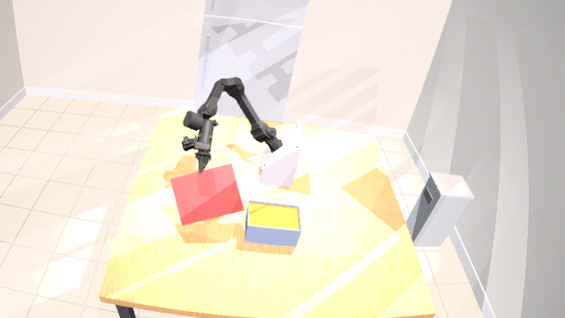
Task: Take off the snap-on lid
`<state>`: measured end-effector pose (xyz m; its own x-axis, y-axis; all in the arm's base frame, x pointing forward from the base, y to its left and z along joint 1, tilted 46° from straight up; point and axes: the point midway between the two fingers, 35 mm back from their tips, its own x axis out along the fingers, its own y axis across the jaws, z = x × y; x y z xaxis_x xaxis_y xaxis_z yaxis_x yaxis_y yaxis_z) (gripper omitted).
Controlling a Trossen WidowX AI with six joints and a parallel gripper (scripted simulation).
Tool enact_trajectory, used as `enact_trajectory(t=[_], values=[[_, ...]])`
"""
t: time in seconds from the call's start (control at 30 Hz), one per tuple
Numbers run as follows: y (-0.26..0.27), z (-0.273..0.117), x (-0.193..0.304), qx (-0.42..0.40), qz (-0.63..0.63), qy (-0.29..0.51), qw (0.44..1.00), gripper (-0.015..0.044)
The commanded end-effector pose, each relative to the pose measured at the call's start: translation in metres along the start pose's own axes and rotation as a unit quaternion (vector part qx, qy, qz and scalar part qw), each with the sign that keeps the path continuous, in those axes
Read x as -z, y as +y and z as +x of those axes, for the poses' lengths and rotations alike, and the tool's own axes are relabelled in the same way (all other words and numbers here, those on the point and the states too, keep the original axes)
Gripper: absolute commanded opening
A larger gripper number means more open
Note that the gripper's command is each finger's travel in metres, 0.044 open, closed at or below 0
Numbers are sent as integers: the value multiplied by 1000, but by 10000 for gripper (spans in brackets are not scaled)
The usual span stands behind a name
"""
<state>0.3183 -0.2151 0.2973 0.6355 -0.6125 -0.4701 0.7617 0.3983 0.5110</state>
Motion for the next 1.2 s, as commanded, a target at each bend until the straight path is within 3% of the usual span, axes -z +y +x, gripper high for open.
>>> enact_trajectory(t=[0.0,1.17], values=[[0,0,0,-7,-1,0,1000,0],[-21,18,-1,-8,-1,-1,1000,0]])
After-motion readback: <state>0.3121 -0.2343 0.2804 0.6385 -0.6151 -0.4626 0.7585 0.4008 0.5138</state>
